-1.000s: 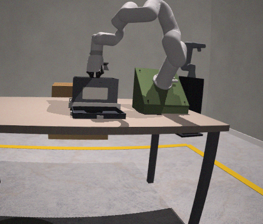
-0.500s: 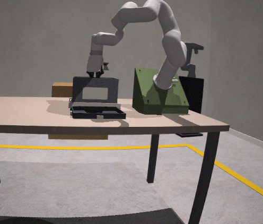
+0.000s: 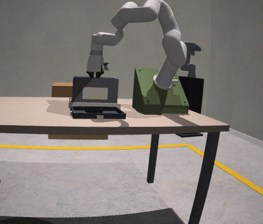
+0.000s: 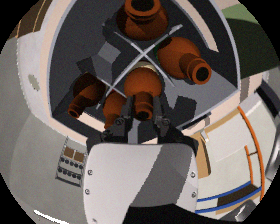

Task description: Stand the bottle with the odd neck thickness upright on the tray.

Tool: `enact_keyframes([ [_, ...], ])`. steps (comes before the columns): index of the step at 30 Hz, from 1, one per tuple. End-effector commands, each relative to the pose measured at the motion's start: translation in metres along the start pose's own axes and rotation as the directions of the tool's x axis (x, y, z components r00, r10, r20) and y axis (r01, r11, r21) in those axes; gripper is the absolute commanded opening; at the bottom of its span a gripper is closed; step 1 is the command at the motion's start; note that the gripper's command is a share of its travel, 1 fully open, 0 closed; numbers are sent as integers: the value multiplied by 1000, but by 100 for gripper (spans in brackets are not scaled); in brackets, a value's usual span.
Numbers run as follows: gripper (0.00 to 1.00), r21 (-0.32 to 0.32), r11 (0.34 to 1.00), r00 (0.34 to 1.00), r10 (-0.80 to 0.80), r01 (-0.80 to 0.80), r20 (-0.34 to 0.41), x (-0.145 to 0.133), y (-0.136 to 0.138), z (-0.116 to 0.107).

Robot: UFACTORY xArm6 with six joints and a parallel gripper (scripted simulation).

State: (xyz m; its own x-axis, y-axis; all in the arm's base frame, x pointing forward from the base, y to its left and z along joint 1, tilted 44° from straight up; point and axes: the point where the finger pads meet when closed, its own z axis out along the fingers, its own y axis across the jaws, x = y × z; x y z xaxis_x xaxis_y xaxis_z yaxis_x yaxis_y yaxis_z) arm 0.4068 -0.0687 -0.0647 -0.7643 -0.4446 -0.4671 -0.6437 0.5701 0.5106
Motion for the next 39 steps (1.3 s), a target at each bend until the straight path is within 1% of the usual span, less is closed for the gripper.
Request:
enact_keyframes([
  [1,0,3,1000,1000,-1,1,1,-1,-1,-1],
  [9,0,3,1000,1000,-1,1,1,-1,-1,-1],
  [10,65,3,1000,1000,-1,1,1,-1,-1,-1],
  [39,65,3,1000,1000,-1,1,1,-1,-1,-1],
])
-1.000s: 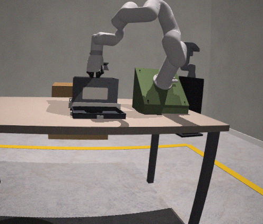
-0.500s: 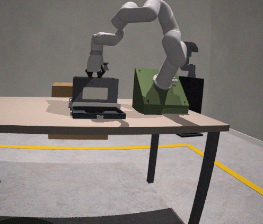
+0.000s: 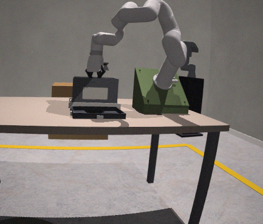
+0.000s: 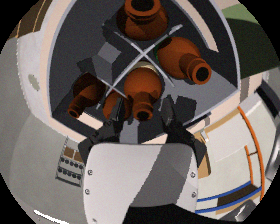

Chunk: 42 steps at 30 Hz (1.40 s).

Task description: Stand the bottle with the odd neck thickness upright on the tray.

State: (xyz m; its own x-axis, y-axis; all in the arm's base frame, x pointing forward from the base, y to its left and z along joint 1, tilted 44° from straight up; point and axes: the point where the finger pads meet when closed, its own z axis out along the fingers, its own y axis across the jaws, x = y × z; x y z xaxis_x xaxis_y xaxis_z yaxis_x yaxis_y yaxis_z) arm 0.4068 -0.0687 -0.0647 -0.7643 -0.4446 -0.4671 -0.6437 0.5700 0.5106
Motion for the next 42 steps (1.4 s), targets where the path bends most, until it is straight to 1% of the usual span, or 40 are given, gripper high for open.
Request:
enact_keyframes([
  [1,65,3,1000,1000,-1,1,1,-1,-1,-1],
  [10,65,3,1000,1000,-1,1,1,-1,-1,-3],
  [17,65,3,1000,1000,-1,1,1,-1,-1,-13],
  [19,65,3,1000,1000,-1,1,1,-1,-1,-13],
  [24,65,3,1000,1000,-1,1,1,-1,-1,-27],
  [34,65,3,1000,1000,-1,1,1,-1,-1,-62],
  [36,65,3,1000,1000,-1,1,1,-1,-1,-62],
  [42,65,3,1000,1000,-1,1,1,-1,-1,-78],
])
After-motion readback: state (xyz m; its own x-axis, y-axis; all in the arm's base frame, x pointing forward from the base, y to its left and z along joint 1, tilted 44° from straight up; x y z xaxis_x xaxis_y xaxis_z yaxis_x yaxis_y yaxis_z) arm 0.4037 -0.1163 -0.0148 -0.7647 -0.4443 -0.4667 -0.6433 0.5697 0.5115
